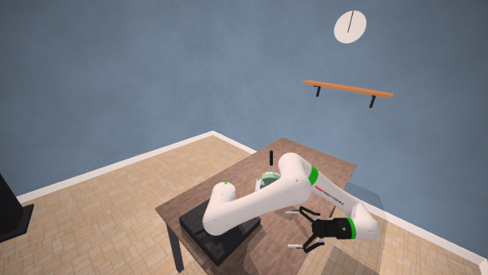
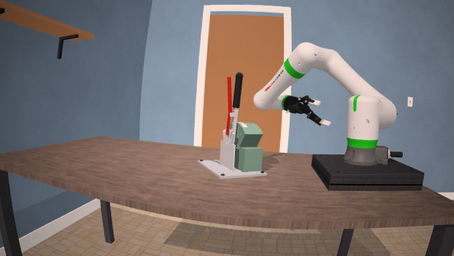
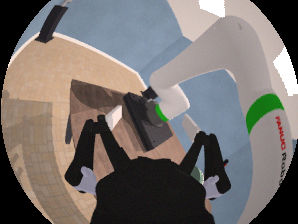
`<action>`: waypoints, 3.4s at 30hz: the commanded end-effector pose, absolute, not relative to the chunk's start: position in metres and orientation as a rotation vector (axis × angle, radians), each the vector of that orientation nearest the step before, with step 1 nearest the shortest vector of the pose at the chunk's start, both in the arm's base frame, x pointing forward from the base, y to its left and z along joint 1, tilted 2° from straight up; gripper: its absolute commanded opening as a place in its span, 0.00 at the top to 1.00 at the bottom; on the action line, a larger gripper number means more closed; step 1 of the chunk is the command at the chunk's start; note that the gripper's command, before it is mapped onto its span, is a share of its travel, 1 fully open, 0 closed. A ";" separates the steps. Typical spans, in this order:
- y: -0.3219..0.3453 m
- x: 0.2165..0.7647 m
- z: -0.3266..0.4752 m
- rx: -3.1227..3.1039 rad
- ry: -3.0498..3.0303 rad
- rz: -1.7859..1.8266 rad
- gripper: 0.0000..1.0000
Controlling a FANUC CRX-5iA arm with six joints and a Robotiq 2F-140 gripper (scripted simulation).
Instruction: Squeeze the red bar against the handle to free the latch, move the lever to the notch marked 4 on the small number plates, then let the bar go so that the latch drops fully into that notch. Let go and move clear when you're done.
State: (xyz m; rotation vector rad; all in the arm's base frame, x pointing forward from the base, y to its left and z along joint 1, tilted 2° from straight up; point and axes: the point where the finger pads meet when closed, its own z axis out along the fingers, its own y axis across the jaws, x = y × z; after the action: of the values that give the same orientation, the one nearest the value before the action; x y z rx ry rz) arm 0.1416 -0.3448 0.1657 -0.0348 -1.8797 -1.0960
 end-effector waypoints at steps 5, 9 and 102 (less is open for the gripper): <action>-0.345 0.142 0.166 -0.035 -1.880 -1.096 0.00; -0.345 0.142 0.166 -0.035 -1.880 -1.096 0.00; 0.087 0.466 0.376 2.876 -1.309 0.040 1.00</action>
State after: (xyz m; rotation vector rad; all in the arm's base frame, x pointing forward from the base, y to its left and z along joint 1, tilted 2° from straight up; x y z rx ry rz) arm 0.4663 0.0874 0.3756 2.8761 -1.3084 0.0395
